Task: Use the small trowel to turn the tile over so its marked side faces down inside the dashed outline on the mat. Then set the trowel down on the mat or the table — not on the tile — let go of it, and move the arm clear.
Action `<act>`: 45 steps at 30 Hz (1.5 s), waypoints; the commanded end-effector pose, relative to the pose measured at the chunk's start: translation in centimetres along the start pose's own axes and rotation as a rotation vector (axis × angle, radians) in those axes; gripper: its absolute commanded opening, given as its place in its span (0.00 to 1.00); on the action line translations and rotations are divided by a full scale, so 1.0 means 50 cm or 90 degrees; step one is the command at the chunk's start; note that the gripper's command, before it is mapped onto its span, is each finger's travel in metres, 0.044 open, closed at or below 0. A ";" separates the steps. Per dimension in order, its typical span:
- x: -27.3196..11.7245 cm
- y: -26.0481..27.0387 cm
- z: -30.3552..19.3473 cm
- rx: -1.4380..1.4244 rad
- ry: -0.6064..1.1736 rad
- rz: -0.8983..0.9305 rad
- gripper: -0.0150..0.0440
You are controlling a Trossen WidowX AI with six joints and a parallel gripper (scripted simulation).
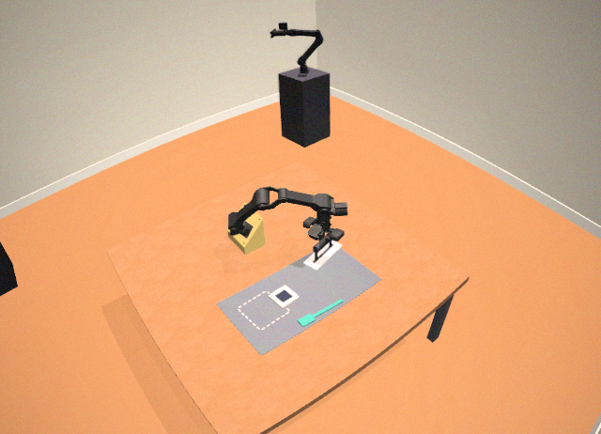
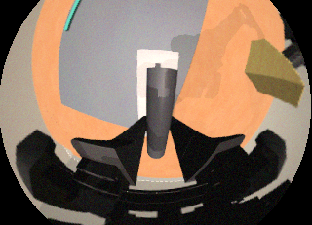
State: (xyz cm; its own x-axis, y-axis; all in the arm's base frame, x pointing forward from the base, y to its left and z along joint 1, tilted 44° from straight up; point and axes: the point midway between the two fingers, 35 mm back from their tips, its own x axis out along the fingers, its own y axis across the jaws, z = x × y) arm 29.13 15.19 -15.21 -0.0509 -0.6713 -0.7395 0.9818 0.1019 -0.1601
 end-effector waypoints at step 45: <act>-0.093 -0.007 0.003 -0.082 -0.003 0.005 0.76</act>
State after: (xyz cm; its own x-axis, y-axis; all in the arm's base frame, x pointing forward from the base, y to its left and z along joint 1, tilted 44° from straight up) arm 29.07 18.01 -11.78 -0.0426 -0.6741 -0.7374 0.9507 0.1997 -0.2374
